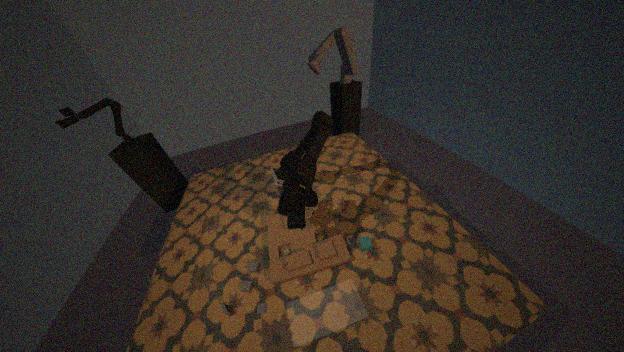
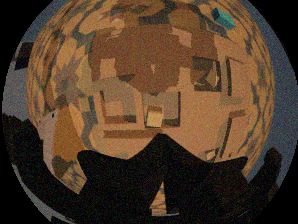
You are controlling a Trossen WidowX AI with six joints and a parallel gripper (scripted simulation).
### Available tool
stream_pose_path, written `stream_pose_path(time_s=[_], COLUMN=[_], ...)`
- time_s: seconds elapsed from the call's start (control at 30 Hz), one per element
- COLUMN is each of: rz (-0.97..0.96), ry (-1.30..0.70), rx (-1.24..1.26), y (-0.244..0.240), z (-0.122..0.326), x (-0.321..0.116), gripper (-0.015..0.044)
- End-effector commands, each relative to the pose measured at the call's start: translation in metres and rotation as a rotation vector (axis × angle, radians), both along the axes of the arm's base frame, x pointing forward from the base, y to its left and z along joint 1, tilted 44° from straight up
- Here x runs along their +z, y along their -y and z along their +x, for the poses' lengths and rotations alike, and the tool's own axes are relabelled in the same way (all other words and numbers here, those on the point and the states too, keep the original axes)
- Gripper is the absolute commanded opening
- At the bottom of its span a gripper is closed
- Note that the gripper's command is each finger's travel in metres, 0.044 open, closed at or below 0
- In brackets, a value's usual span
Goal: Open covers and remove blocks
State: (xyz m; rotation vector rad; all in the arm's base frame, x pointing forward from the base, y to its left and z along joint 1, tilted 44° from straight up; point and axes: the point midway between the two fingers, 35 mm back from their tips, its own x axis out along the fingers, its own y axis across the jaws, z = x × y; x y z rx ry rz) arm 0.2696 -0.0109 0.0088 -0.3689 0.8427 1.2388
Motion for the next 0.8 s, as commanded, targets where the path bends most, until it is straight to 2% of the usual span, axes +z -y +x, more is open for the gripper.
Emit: stream_pose_path(time_s=[0.0, 0.77], rz=[0.01, 0.013], ry=[-0.014, -0.014], rx=[0.001, 0.001], y=[-0.014, -0.032], z=[-0.003, -0.002], x=[-0.013, -0.028], gripper=[0.0, 0.0])
